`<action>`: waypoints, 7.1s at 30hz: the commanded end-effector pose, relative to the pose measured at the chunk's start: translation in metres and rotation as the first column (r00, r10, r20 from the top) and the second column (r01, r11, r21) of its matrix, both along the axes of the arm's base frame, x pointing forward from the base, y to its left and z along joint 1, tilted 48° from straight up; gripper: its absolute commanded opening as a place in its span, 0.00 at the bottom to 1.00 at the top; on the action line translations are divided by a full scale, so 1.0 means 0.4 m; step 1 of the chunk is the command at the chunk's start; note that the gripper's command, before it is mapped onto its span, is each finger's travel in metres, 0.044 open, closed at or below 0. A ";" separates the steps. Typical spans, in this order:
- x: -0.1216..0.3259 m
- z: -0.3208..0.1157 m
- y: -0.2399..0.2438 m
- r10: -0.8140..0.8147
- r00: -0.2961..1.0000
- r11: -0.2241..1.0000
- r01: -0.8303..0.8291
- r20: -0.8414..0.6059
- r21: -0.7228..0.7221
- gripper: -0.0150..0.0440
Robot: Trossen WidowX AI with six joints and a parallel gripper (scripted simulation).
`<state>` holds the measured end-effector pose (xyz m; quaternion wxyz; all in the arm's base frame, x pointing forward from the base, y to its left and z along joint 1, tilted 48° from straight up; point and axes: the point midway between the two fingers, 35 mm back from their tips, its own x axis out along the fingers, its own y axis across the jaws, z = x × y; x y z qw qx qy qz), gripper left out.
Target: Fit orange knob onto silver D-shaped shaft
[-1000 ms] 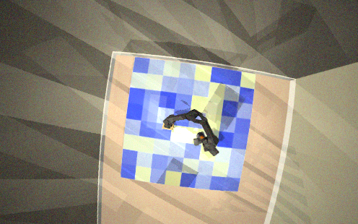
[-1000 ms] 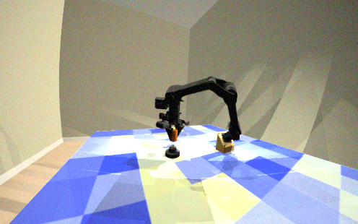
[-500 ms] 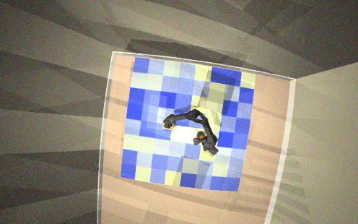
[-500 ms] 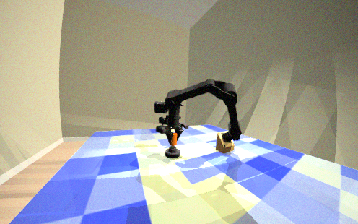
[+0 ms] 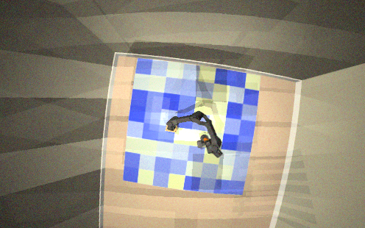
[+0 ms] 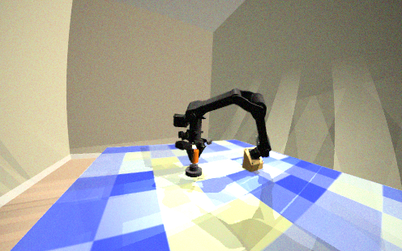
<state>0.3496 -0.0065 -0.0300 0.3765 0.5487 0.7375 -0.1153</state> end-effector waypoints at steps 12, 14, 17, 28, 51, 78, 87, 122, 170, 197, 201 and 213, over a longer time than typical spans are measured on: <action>0.003 0.003 0.007 -0.003 1.000 1.000 0.003 0.000 0.004 0.25; 0.003 0.008 0.002 -0.003 1.000 1.000 0.003 0.000 0.004 0.25; 0.005 0.010 -0.003 -0.003 1.000 1.000 0.003 0.000 0.004 0.25; 0.003 0.001 -0.003 0.136 0.979 0.990 -0.140 0.153 0.017 0.25; 0.003 0.004 0.005 0.136 0.979 0.990 -0.140 0.153 0.017 0.25; 0.006 0.007 -0.004 0.260 0.920 0.962 -0.275 0.295 0.009 0.25; 0.001 0.002 -0.002 0.266 0.915 0.960 -0.281 0.302 0.008 0.25; 0.004 0.010 0.000 0.266 0.915 0.960 -0.281 0.302 0.008 0.25; 0.006 0.011 -0.002 0.423 0.759 0.884 -0.465 0.495 -0.042 0.25; 0.005 0.006 0.008 0.475 0.675 0.844 -0.531 0.565 -0.075 0.25; 0.005 0.005 0.009 0.475 0.675 0.844 -0.531 0.565 -0.075 0.25; 0.006 0.011 -0.002 0.520 0.578 0.797 -0.593 0.629 -0.115 0.25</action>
